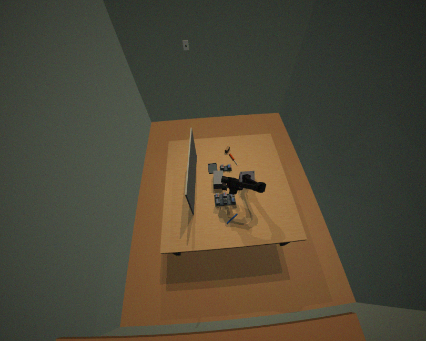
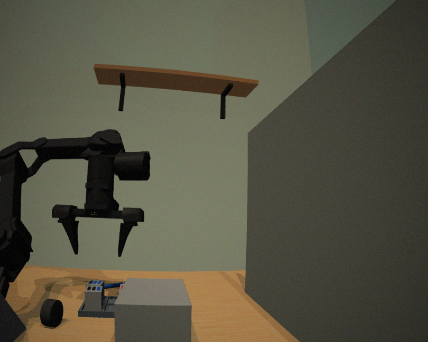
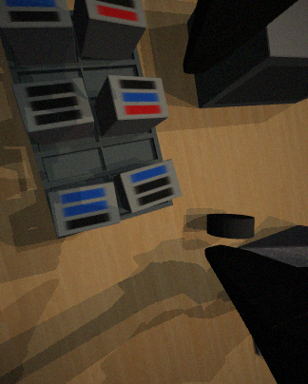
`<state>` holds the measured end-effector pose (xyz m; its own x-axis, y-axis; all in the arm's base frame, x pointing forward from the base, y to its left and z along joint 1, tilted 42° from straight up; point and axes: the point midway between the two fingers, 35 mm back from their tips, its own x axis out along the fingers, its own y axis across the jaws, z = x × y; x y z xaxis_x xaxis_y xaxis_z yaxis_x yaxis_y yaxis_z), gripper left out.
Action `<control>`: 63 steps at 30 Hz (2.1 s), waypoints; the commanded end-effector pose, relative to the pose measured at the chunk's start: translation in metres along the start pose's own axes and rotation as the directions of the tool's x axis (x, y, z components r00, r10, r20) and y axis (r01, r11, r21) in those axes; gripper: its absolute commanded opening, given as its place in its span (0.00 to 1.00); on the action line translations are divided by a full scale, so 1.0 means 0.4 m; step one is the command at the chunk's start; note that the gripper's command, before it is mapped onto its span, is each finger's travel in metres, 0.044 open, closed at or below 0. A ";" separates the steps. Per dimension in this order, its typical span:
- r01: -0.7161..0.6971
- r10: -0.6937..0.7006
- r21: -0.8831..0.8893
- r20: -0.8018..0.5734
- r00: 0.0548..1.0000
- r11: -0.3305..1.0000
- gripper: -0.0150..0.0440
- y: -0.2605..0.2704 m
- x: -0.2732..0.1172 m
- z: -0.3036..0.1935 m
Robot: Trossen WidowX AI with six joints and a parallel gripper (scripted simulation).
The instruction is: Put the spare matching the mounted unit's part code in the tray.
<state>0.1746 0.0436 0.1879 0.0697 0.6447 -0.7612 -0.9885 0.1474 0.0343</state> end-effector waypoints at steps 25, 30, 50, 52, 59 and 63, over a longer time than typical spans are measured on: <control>-0.001 0.006 -0.166 0.029 1.000 0.986 0.76 0.026 0.084 0.019; -0.002 0.006 -0.166 0.026 1.000 0.986 0.76 0.024 0.105 0.018; 0.000 0.004 -0.168 0.024 1.000 0.986 0.76 0.019 0.185 0.019; 0.000 0.004 -0.168 0.024 1.000 0.986 0.76 0.019 0.193 0.019; 0.001 0.004 -0.168 0.028 1.000 0.986 0.76 0.021 0.221 0.021; 0.001 0.004 -0.168 0.031 1.000 0.986 0.76 0.023 0.236 0.022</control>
<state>0.1749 0.1098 0.1277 0.0727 0.6704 -0.7384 -0.9965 0.0181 -0.0817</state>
